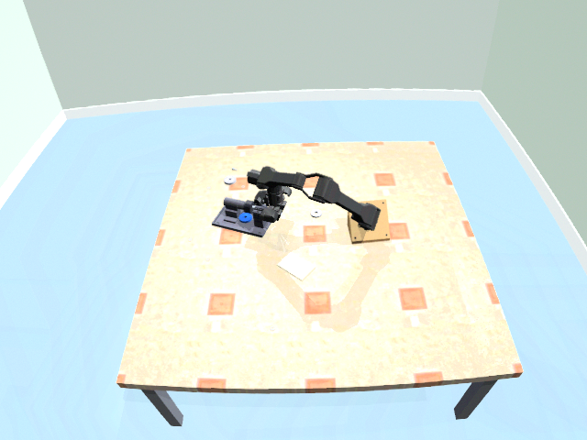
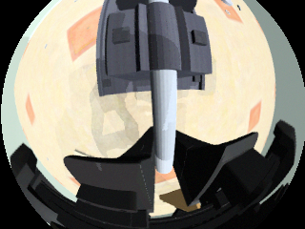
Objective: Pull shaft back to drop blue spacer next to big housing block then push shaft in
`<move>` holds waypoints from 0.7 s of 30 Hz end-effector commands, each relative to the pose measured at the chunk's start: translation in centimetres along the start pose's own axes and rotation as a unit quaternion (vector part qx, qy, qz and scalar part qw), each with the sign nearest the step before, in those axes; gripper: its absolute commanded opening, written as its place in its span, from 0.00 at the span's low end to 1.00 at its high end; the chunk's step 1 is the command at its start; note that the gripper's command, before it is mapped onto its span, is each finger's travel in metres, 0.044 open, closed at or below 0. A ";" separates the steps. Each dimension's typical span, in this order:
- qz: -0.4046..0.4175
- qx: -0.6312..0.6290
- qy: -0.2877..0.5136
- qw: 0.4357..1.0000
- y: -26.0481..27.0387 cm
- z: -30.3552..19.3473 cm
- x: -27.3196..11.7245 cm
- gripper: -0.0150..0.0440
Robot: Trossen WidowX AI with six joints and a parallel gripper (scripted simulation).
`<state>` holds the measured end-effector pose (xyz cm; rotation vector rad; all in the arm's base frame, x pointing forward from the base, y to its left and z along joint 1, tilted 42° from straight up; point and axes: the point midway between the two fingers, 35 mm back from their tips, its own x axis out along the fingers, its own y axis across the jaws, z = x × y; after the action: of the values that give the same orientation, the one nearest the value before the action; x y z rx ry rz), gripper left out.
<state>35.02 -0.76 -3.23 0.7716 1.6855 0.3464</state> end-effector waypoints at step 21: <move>0.002 -0.001 -0.004 1.000 0.1 1.2 -0.1 0.25</move>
<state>35.72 -0.89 -3.42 0.7718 1.6854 0.3468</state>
